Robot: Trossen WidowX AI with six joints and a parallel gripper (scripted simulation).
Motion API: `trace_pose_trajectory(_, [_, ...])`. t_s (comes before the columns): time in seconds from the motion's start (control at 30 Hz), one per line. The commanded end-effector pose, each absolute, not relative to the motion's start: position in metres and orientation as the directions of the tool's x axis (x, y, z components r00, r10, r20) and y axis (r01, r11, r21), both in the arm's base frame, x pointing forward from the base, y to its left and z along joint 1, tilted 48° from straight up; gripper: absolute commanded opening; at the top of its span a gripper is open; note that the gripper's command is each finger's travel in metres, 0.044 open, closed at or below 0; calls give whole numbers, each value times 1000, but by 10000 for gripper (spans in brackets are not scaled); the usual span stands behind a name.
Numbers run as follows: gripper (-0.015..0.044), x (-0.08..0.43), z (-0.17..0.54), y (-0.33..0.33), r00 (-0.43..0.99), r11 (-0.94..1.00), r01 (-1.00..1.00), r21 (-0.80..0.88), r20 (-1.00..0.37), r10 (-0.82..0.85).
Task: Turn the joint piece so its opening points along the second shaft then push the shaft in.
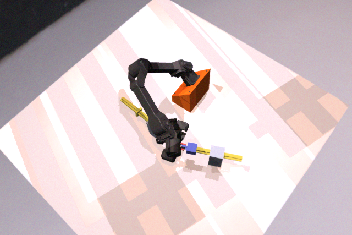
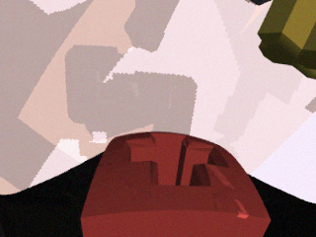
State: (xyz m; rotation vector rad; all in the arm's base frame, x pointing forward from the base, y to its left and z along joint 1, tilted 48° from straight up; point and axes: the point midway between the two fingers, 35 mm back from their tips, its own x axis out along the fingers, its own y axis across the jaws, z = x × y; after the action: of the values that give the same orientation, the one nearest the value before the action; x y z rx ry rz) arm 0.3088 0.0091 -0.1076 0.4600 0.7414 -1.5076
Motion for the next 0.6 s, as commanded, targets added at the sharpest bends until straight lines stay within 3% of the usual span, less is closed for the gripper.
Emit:
trace_pose_trajectory(0.0, [0, 306, -107, 9, -87, -6, 993, -120, -684, -724])
trace_pose_trajectory(0.57, [0, 297, -107, 10, -86, -179, 981, 71, -673, -735])
